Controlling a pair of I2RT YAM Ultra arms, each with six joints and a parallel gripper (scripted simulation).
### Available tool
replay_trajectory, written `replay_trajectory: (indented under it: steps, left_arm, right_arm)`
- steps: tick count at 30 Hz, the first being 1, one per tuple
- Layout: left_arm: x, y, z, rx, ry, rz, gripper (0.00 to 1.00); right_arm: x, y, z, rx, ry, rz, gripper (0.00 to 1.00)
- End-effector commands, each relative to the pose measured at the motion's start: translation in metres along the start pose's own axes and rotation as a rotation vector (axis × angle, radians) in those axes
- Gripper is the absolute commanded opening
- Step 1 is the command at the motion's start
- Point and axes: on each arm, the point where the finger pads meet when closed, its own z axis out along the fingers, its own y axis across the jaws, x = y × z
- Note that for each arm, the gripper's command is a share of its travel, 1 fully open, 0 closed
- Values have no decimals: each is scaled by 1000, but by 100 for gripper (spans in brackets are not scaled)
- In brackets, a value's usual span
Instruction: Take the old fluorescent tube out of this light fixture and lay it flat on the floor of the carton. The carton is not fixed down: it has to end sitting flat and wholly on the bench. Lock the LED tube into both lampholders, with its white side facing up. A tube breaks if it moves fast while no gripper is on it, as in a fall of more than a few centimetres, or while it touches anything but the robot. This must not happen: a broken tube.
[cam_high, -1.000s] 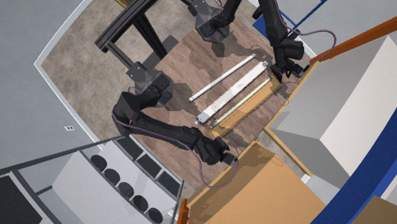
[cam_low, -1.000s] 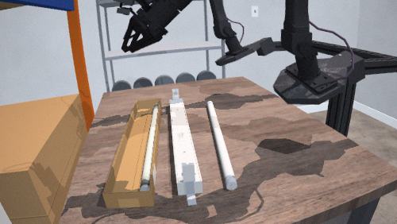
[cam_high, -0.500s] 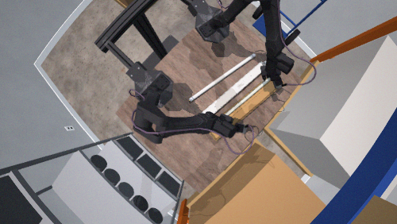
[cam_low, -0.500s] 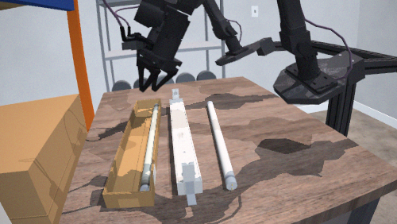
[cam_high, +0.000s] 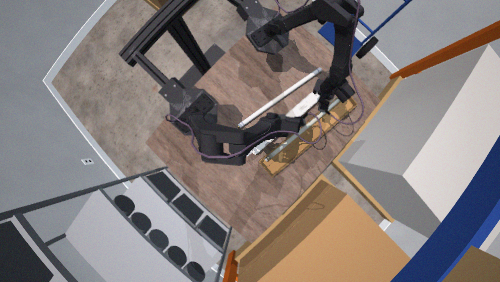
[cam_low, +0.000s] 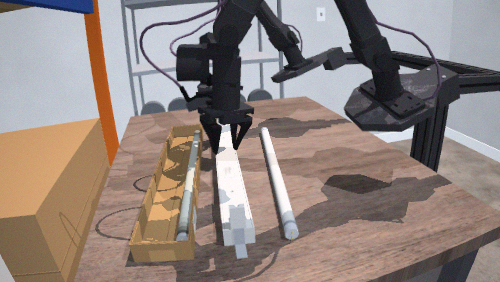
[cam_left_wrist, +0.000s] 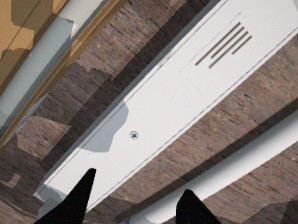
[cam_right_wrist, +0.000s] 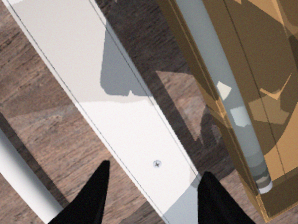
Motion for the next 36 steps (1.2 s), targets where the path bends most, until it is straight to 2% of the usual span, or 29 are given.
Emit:
replay_trajectory:
  steps: [1,2,4,6,8,10,12,16,17,18,19,20,21,23,26,27,29,30,31,36]
  left_arm:
    - [7,-28,16,130,68,199,49]
    - [9,-33,20,156,77,239,49]
    - [14,-47,28,219,97,319,49]
    - [21,-62,36,284,113,400,49]
    - [25,-71,42,332,121,473,49]
    - [30,-83,47,382,129,518,49]
    - [30,-83,47,382,129,518,49]
    - [36,-97,54,445,136,579,49]
    - [37,-105,56,467,129,580,49]
    - [34,-100,56,454,126,578,49]
    - [30,-96,56,439,115,562,49]
    - [37,-95,56,423,116,515,49]
    - [47,-118,58,494,134,505,49]
    - [46,-118,61,494,134,505,49]
    - [40,-105,57,451,124,500,49]
    - [47,-115,66,470,128,505,49]
    - [47,-115,66,470,128,505,49]
    - [38,-105,73,423,112,515,49]
    - [42,-108,76,426,115,509,49]
    - [46,-114,89,426,113,506,49]
  right_arm:
    - [15,40,6,-1,64,-161,49]
    - [31,53,10,-7,100,-212,49]
    - [34,72,13,-3,117,-286,49]
    - [64,93,18,-6,181,-392,49]
    - [49,106,19,13,152,-431,49]
    - [55,120,21,15,162,-488,49]
    - [55,120,21,15,162,-488,49]
    - [78,139,23,9,198,-580,49]
    - [105,141,23,-1,248,-633,49]
    - [96,144,23,1,230,-624,49]
    - [73,144,22,8,175,-577,49]
    - [63,145,19,4,148,-556,49]
    - [103,147,19,-31,234,-605,49]
    - [104,151,23,-35,240,-611,49]
    - [86,149,15,-31,189,-584,49]
    - [101,154,28,-37,224,-624,49]
    - [101,154,28,-37,224,-624,49]
    - [91,146,37,-28,202,-590,49]
    - [81,146,40,-24,182,-576,49]
    - [82,147,53,-23,174,-581,49]
